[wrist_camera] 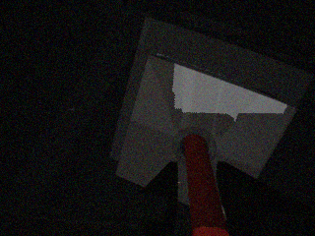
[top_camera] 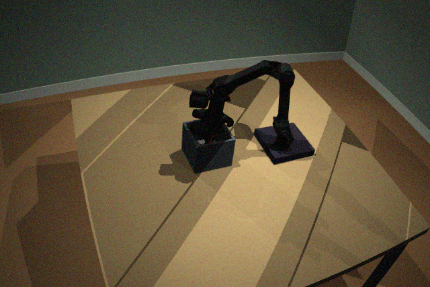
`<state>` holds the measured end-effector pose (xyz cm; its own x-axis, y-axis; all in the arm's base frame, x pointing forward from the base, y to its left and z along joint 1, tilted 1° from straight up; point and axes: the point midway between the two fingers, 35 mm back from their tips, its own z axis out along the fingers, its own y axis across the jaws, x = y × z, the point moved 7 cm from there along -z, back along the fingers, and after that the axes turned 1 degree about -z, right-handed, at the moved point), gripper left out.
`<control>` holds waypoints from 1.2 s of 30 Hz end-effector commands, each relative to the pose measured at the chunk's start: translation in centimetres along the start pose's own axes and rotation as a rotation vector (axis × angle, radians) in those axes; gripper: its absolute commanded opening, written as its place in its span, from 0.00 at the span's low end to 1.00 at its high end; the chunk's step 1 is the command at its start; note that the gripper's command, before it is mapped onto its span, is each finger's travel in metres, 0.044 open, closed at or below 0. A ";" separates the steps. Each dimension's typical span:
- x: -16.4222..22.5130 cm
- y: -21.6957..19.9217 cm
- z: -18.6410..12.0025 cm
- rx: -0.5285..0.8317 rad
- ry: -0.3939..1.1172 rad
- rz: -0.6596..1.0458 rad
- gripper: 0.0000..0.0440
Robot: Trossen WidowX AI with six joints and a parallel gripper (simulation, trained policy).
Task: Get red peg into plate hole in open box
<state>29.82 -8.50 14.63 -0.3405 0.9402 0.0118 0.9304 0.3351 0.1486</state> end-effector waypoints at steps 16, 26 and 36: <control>-1.7 0.3 -0.8 -0.031 0.101 0.007 0.35; -2.7 1.1 -3.1 -0.121 0.136 0.019 0.40; -3.4 1.7 -5.5 -0.229 0.184 0.025 0.51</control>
<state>31.73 -11.27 19.67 -0.3501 0.9188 0.1823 0.9001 0.2760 0.3372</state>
